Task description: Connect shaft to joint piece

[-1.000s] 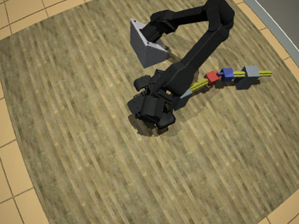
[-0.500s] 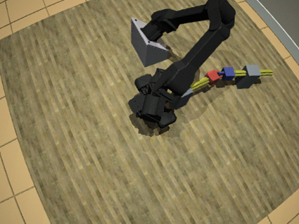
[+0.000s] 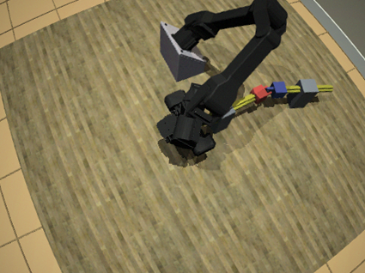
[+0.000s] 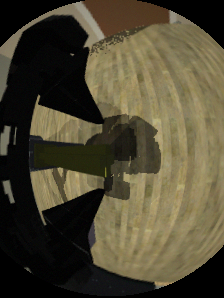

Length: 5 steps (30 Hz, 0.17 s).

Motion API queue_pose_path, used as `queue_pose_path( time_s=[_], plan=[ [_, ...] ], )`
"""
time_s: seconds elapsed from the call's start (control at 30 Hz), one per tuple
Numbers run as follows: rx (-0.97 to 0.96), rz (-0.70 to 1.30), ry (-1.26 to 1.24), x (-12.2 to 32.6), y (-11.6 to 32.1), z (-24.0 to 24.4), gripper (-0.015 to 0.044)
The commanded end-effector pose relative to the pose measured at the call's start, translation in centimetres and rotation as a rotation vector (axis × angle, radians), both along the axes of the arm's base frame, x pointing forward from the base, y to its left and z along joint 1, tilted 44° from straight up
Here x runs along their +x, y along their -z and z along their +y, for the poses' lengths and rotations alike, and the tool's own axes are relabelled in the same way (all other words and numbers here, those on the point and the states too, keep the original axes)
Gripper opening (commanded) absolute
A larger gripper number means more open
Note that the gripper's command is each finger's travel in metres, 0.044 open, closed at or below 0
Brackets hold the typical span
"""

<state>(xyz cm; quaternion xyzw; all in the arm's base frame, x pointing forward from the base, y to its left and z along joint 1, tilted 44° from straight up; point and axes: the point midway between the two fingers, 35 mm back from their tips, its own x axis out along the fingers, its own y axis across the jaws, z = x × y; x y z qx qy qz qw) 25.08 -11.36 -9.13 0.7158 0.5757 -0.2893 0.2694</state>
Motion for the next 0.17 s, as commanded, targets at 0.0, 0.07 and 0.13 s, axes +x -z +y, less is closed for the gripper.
queue_pose_path(
  time_s=[0.0,0.07,0.13],
  plan=[
    [-0.001,-0.005,0.001,-0.27,-1.37,-1.39,0.0440],
    [0.001,-0.006,0.002,-0.46,-2.08,-2.02,0.0440],
    [0.001,-0.006,0.002,-0.46,-2.08,-2.02,0.0440]
  ],
)
